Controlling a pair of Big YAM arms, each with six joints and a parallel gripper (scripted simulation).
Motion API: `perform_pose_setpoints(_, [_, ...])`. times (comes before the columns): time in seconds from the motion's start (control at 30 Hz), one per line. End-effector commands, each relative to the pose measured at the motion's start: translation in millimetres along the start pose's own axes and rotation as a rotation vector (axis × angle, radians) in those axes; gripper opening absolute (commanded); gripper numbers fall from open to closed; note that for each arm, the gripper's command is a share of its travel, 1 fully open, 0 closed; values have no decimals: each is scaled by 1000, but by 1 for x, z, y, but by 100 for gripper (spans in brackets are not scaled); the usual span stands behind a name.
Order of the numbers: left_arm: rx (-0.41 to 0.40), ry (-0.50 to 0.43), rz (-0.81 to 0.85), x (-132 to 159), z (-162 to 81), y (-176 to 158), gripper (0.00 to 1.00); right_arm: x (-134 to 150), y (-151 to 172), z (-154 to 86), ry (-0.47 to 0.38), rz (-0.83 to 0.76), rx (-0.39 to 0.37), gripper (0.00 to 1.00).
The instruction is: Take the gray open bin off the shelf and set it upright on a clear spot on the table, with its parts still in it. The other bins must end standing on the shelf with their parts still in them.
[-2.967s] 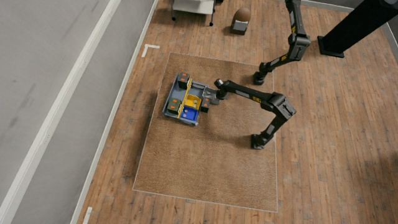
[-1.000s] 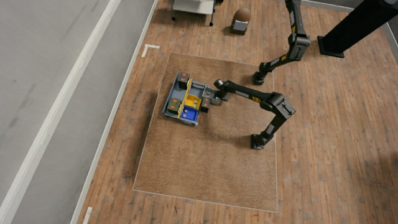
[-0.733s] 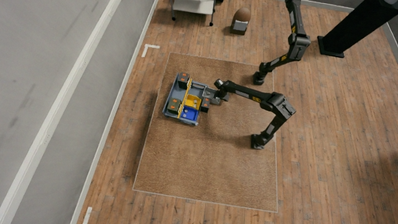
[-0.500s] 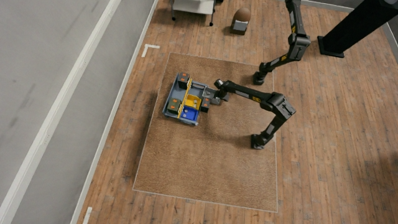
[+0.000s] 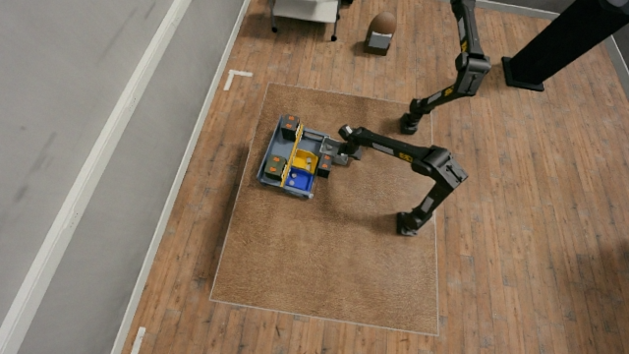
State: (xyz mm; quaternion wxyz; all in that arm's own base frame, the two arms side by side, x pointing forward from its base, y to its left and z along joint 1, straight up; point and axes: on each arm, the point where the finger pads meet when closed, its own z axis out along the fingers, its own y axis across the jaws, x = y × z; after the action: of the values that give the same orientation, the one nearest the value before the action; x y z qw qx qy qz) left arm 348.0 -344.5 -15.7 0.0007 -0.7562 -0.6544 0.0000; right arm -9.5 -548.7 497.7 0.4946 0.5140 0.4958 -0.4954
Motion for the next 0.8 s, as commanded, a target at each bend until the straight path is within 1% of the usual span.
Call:
perform_pose_setpoints(0.0, [-33, -21, -14, -5, -19, 17, 90, -3, -4, -4, -20, -17, 6, 100])
perform_pose_setpoints(0.77, [-35, -23, -15, -5, -19, 17, 90, -3, -4, -4, -20, -17, 6, 100])
